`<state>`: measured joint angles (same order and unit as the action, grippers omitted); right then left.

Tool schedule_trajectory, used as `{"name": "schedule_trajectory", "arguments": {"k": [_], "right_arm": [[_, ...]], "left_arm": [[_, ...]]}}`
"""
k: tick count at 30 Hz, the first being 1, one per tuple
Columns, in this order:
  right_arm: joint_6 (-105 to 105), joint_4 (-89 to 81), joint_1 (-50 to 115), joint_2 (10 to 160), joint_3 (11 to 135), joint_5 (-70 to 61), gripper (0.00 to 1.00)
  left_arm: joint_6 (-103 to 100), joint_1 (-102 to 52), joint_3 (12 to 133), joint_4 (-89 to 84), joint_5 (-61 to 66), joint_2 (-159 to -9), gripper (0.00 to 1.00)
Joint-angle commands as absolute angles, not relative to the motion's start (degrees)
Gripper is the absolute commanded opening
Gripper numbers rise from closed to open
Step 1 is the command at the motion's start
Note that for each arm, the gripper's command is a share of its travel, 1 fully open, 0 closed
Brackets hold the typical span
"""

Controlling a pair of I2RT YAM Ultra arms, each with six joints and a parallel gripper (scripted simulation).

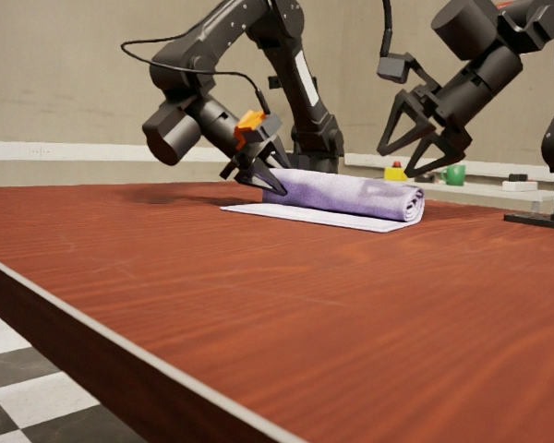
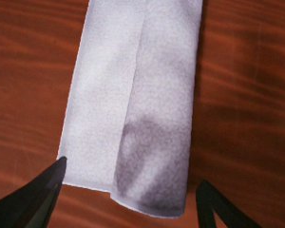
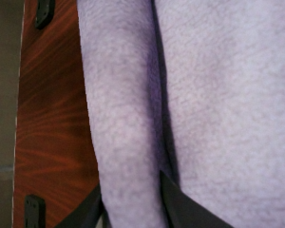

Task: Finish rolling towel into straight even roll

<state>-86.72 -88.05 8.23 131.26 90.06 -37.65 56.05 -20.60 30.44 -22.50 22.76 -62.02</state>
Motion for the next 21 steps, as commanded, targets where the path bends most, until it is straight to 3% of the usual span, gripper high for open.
{"name": "schedule_trajectory", "arguments": {"k": [1, 9, 21], "right_arm": [[-86.7, -87.1, 8.7, 132.7, 90.8, -36.8, 0.31], [-86.7, -87.1, 8.7, 132.7, 90.8, -36.8, 0.31], [-86.7, -87.1, 8.7, 132.7, 90.8, -36.8, 0.31]], "left_arm": [[56.6, -20.4, 30.2, -18.9, 23.6, -63.2, 0.98], [55.0, -21.7, 21.8, -6.8, 22.4, -66.7, 0.98], [53.2, -23.3, 21.6, 0.2, 21.2, -72.4, 0.98]]}}
